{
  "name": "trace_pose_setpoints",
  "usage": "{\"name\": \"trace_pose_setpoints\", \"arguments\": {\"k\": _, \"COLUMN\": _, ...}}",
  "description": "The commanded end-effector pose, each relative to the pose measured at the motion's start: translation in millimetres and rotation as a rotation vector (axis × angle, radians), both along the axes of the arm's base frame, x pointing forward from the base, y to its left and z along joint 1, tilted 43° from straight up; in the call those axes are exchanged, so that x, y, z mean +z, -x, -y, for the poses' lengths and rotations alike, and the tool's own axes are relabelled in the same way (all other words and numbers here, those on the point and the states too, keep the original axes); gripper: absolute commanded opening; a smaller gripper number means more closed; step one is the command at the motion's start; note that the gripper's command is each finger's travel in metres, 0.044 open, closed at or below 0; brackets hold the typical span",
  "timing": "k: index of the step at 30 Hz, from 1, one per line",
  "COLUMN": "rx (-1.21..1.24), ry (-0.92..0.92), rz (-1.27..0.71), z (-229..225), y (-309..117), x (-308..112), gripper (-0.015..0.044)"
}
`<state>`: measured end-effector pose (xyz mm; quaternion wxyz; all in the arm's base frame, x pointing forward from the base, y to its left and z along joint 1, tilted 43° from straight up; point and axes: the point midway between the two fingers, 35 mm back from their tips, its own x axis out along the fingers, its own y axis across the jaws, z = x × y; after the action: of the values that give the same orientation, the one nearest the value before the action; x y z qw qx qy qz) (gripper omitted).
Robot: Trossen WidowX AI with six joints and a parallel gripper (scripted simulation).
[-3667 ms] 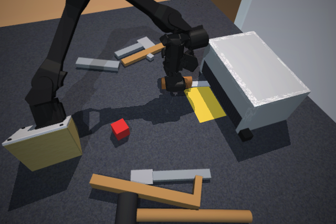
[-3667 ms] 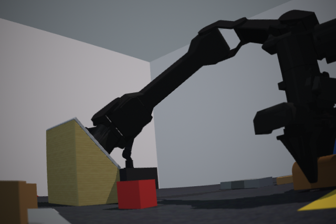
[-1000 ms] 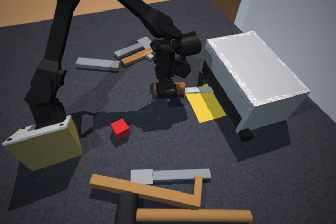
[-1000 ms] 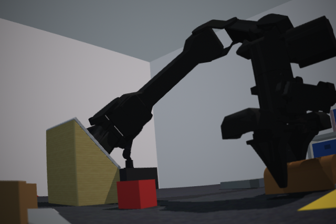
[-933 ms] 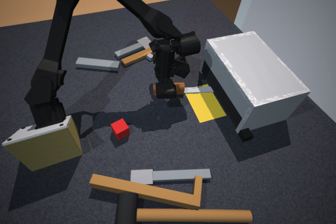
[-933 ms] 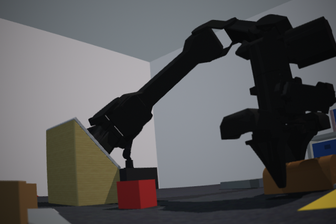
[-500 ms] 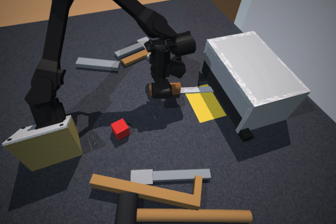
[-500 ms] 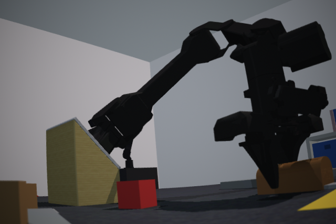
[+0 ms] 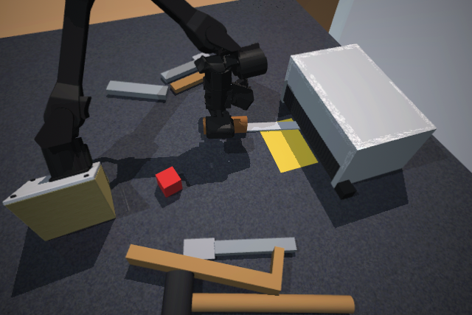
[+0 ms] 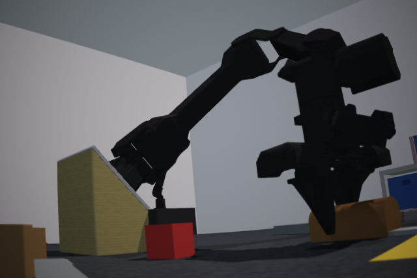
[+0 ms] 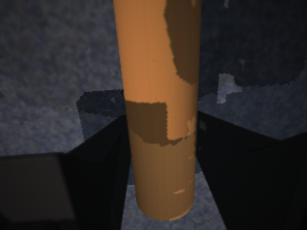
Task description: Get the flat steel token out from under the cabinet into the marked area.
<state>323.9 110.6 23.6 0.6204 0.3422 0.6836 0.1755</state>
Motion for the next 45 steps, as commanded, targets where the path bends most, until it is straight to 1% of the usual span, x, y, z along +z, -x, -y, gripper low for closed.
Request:
{"name": "trace_pose_setpoints", "arguments": {"k": 1, "rx": 0.0, "ry": 0.001, "rz": -0.005, "z": -2, "y": 7, "x": 1, "gripper": 0.0}}
{"name": "trace_pose_setpoints", "arguments": {"k": 45, "rx": 0.0, "ry": 0.0, "rz": -0.008, "z": -14, "y": 57, "x": 11, "gripper": 0.0}}
